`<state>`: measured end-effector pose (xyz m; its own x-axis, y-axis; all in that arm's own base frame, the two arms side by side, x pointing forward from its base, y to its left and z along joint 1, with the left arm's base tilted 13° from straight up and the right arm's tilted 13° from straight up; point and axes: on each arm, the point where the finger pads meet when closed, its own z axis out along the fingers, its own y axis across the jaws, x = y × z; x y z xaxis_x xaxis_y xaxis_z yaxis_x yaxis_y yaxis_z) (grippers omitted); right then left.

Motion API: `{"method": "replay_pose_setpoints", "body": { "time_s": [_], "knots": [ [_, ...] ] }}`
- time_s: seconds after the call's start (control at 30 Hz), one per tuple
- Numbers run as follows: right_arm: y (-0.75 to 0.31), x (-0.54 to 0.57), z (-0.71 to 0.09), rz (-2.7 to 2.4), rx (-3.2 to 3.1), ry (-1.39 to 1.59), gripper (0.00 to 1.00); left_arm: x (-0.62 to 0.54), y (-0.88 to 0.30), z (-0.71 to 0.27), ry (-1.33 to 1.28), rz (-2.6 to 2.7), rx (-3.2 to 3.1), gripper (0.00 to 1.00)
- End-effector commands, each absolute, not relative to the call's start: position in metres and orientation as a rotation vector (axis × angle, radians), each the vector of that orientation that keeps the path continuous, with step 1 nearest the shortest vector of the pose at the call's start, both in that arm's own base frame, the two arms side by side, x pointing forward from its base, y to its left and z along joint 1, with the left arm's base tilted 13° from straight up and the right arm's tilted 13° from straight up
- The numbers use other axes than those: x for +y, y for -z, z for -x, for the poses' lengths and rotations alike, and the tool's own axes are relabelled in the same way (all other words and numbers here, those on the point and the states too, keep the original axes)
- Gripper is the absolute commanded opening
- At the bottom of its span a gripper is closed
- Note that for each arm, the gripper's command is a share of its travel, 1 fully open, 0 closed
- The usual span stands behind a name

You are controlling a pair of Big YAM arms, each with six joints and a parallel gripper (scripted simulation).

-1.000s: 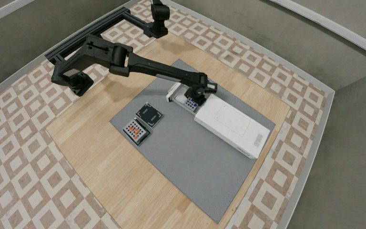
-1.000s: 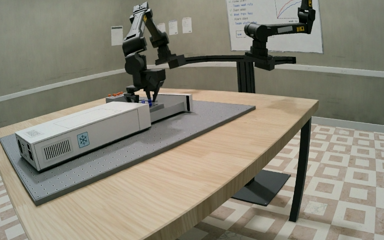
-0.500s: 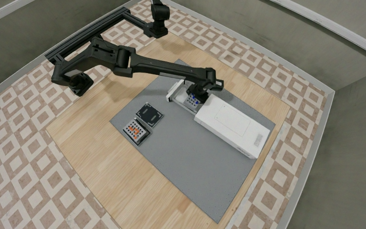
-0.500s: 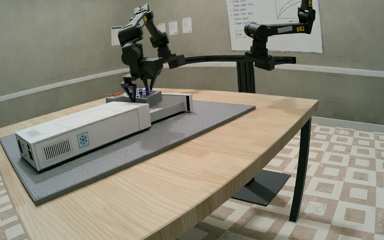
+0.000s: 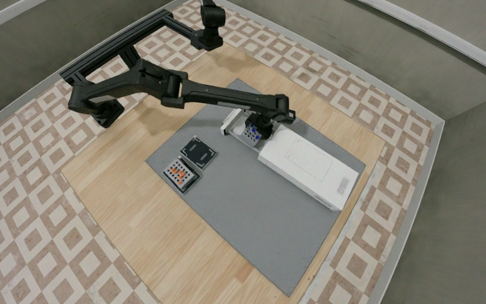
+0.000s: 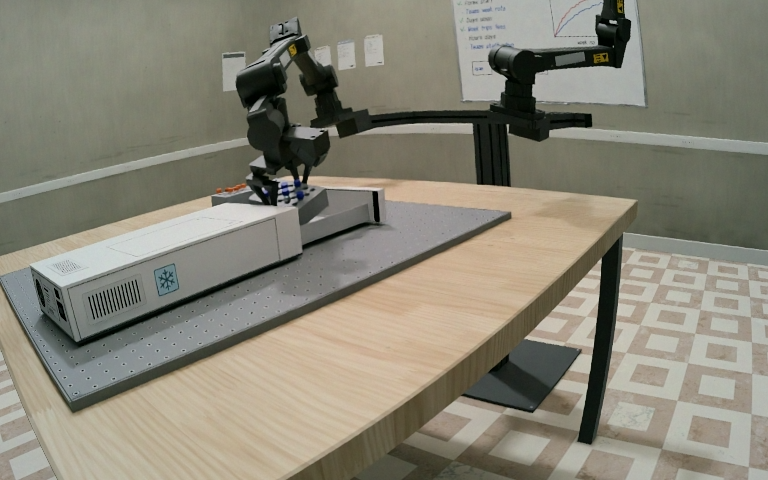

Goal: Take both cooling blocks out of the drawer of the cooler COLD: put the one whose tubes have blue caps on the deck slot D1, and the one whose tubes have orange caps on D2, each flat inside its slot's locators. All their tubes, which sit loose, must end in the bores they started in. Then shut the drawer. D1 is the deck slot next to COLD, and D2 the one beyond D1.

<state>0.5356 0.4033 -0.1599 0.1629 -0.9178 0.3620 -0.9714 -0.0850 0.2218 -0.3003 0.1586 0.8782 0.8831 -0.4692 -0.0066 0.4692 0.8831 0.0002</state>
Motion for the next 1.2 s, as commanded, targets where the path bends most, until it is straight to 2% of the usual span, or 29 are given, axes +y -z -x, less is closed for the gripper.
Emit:
{"method": "replay_pose_setpoints", "body": {
  "time_s": [0.0,1.17],
  "knots": [
    [0.085,0.439,-0.56,-2.056,-1.806,-0.184,0.0,0.148,-0.886,0.279,0.49,-0.012,0.041,0.0],
    [0.026,0.45,-0.553,-2.062,-1.816,-0.177,0.0,0.148,-0.886,0.279,0.49,-0.012,0.041,0.0]
  ]
}}
